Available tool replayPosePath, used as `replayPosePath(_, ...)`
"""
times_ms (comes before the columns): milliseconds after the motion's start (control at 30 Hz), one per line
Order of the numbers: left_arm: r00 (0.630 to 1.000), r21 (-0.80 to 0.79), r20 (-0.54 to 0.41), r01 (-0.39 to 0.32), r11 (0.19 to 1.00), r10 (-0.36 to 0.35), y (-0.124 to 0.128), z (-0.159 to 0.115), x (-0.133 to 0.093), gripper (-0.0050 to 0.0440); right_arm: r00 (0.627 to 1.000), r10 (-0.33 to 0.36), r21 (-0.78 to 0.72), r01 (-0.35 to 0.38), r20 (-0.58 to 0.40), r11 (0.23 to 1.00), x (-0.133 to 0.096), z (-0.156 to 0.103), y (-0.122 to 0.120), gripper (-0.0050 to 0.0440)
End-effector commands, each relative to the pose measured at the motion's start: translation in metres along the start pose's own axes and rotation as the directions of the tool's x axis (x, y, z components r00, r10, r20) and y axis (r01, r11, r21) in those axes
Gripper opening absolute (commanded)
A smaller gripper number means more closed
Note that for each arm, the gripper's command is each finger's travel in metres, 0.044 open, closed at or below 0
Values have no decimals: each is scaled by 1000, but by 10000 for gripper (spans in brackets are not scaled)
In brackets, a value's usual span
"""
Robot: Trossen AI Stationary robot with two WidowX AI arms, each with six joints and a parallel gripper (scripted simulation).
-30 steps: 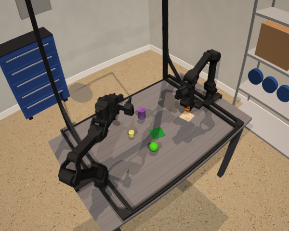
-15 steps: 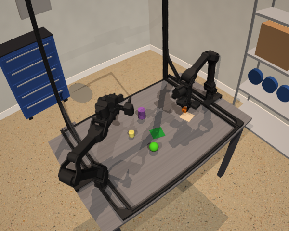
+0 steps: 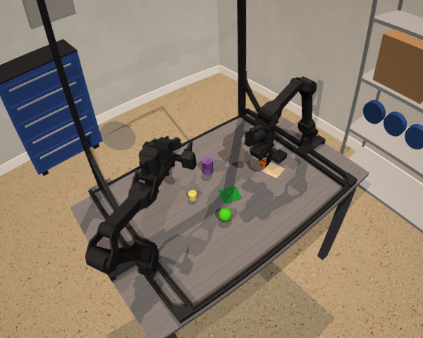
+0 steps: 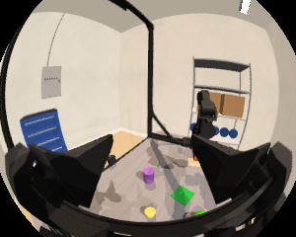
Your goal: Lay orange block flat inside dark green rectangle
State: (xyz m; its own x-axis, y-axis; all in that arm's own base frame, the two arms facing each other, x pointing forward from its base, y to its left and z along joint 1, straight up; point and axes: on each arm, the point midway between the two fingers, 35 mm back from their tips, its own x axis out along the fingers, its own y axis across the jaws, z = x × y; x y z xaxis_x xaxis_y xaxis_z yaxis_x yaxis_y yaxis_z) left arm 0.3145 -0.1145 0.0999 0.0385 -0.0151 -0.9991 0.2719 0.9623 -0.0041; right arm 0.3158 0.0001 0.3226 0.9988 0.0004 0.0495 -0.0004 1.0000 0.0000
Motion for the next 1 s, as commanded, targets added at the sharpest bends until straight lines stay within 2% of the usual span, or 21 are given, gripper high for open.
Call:
replayPosePath(0,1000,29,2,-1,1000,1,-2,16,1,0,1000,0,0,0,0,1000,0,0,0,440)
replayPosePath(967,999,159,42,-3,987,-4,-16,90,2,0,1000,0,0,0,0,1000,0,0,0,440)
